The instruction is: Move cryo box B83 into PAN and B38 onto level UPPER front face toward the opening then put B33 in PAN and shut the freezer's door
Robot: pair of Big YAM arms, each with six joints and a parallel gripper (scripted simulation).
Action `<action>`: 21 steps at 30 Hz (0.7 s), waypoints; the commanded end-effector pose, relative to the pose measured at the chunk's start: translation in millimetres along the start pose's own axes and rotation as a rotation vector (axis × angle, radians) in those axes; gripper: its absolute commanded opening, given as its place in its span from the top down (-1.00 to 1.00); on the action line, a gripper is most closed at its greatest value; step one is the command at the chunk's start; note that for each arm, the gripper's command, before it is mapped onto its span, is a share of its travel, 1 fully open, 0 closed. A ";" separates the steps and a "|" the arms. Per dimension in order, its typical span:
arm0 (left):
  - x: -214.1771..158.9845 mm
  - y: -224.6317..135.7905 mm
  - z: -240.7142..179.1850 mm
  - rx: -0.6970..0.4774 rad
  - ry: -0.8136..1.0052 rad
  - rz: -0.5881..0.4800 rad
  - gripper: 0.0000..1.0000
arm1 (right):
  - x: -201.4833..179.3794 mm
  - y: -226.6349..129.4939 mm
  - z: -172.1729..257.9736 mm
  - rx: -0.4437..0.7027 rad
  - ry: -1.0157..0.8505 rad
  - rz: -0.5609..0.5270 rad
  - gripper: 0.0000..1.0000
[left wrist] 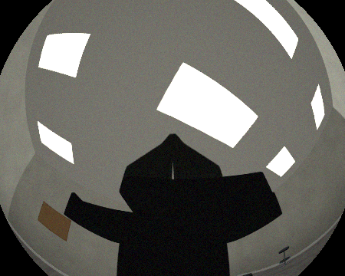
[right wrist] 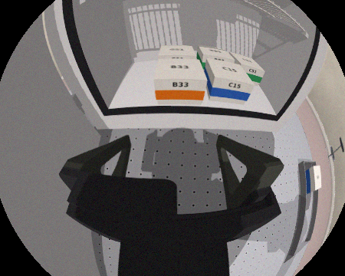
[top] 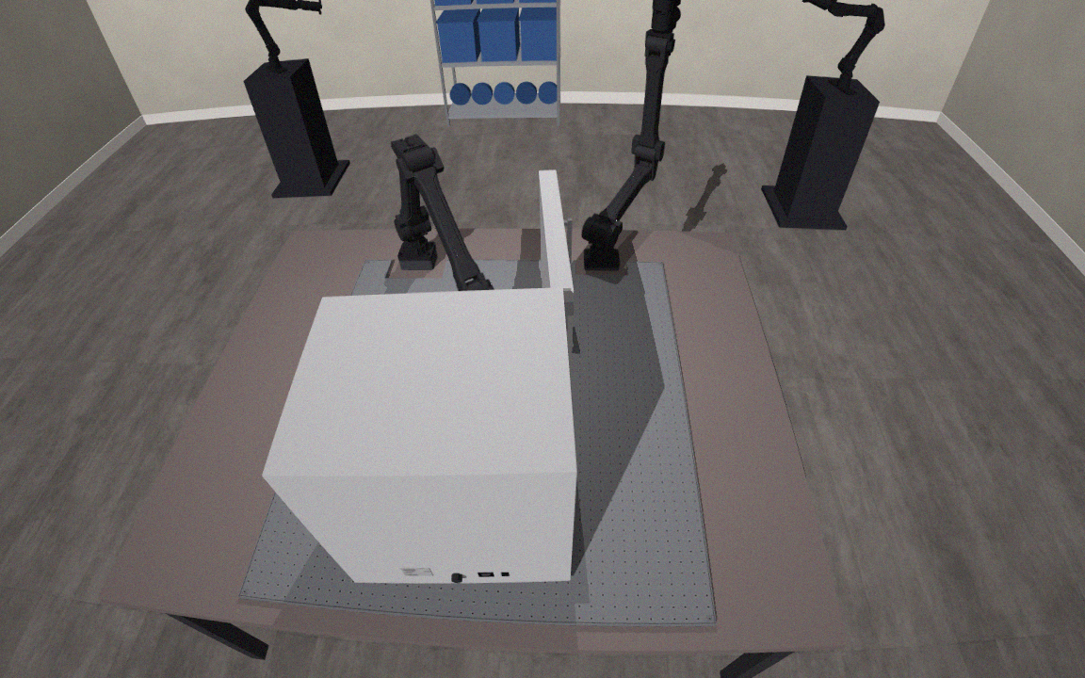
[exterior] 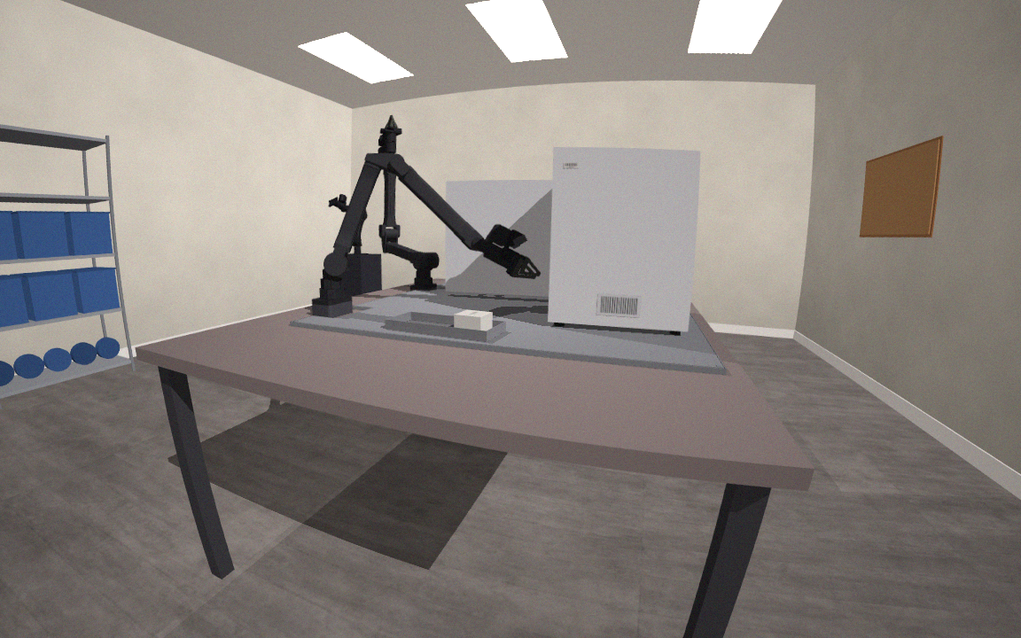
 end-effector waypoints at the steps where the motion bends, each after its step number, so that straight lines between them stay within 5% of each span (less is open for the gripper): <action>1: -11.9 0.7 1.3 0.004 -0.013 0.037 1.00 | 23.7 19.2 -1.5 -0.007 0.006 -0.024 -1.00; 21: -11.9 0.7 1.3 0.004 -0.013 0.037 1.00 | 36.9 46.0 -4.1 -0.007 0.006 -0.026 -1.00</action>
Point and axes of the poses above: on each arm, the point where the finger pads meet when closed, its own y axis out along the fingers, its own z axis across the jaws, x = y × z, the point moved 4 cm from there along -y, back along the fingers, and after that the axes turned 3 degrees about -y, right-handed, at the moved point
